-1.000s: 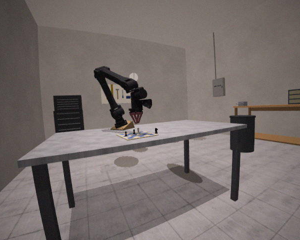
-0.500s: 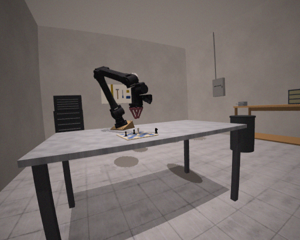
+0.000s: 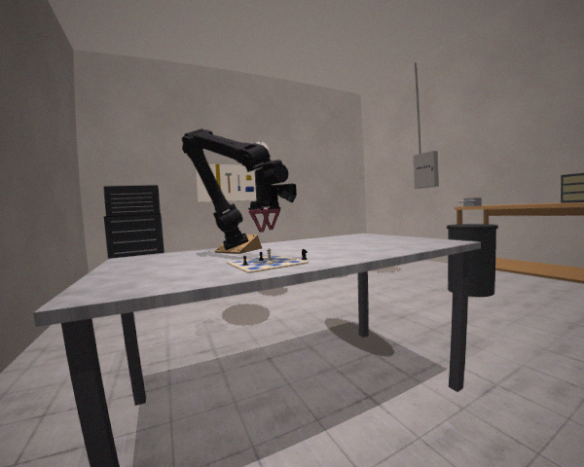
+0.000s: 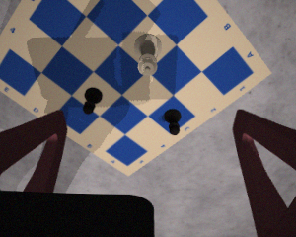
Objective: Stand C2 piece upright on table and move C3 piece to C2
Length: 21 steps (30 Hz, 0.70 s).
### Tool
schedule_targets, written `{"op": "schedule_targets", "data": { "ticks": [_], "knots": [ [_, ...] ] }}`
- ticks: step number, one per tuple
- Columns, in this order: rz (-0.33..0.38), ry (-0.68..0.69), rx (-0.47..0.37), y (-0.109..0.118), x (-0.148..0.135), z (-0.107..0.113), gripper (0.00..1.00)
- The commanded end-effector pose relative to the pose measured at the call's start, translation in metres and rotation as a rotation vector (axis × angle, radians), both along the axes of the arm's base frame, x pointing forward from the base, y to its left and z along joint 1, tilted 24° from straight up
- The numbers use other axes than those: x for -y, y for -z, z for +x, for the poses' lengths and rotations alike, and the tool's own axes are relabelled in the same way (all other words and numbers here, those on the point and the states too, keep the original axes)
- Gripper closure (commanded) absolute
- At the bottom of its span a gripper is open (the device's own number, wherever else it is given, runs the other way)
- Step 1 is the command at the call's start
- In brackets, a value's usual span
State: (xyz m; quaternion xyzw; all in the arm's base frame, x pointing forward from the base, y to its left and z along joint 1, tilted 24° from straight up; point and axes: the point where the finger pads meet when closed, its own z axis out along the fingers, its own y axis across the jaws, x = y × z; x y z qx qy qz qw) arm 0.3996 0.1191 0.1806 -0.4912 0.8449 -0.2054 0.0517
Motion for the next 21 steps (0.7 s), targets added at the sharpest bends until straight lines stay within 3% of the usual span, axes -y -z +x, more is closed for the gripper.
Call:
{"op": "schedule_targets", "data": {
  "ticks": [1,8,12,21],
  "knots": [
    [0.012,0.001,0.025,-0.012,-0.006,0.004,0.0],
    [0.013,0.001,0.027,-0.014,-0.007,0.004,0.0],
    [0.035,-0.007,0.07,-0.038,-0.015,0.008,0.0],
    [0.034,-0.007,0.066,-0.058,-0.022,0.0,0.0]
  ]
}}
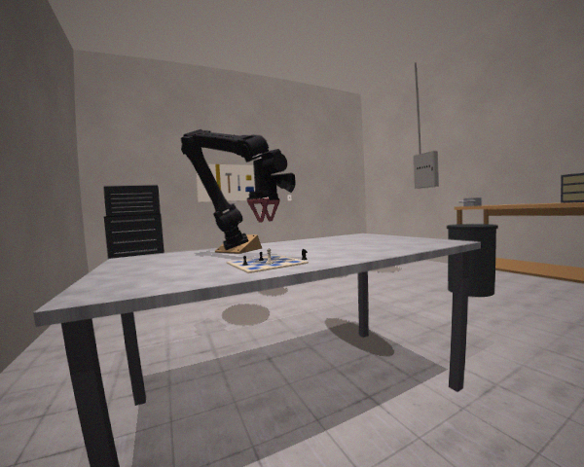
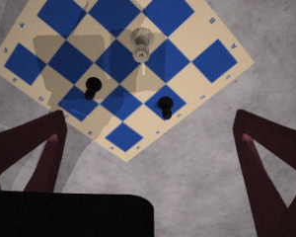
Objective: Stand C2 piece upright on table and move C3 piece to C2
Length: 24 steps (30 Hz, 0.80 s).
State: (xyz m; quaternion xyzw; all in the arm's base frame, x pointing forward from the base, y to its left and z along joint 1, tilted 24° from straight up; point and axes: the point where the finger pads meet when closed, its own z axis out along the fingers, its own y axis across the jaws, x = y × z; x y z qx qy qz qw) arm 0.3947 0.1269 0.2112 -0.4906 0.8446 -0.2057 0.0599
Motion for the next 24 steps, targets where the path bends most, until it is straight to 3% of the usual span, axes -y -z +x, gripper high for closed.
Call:
{"op": "schedule_targets", "data": {
  "ticks": [1,4,8,10,12,15,24],
  "knots": [
    [0.006,-0.004,0.014,-0.015,-0.015,0.003,0.0],
    [0.031,-0.004,0.055,-0.046,-0.019,-0.002,0.0],
    [0.032,-0.004,0.055,-0.061,-0.023,-0.007,0.0],
    [0.021,-0.005,0.036,-0.057,-0.026,-0.007,0.0],
    [-0.008,-0.005,-0.014,-0.037,-0.02,-0.02,0.0],
    [0.017,0.0,0.027,-0.058,-0.024,-0.011,0.0],
    [0.02,0.003,0.032,-0.059,-0.023,-0.01,0.0]
  ]
}}
